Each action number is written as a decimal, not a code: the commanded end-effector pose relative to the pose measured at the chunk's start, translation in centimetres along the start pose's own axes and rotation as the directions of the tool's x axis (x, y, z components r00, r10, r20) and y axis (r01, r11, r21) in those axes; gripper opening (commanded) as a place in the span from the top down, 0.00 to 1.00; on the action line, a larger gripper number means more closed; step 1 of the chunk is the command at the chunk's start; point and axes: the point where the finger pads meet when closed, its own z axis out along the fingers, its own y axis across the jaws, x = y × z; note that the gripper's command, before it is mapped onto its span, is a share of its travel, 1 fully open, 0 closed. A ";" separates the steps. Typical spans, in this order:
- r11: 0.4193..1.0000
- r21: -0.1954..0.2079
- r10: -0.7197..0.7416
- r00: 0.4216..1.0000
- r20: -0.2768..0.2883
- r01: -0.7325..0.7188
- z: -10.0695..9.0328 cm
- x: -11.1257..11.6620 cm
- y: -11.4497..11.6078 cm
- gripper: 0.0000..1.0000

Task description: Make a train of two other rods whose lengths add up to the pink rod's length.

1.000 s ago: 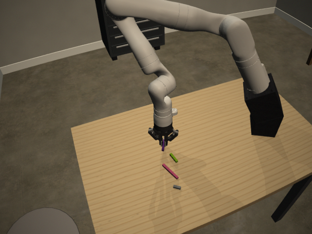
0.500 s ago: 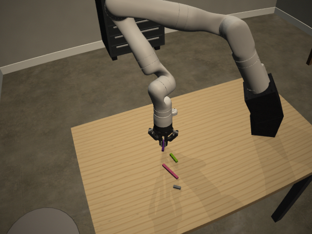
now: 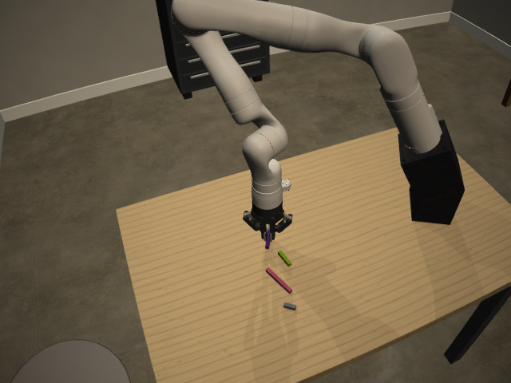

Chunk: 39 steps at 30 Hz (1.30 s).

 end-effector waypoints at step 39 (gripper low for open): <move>1.000 0.006 0.003 1.000 -0.002 -0.003 0.2 0.1 -0.3 0.84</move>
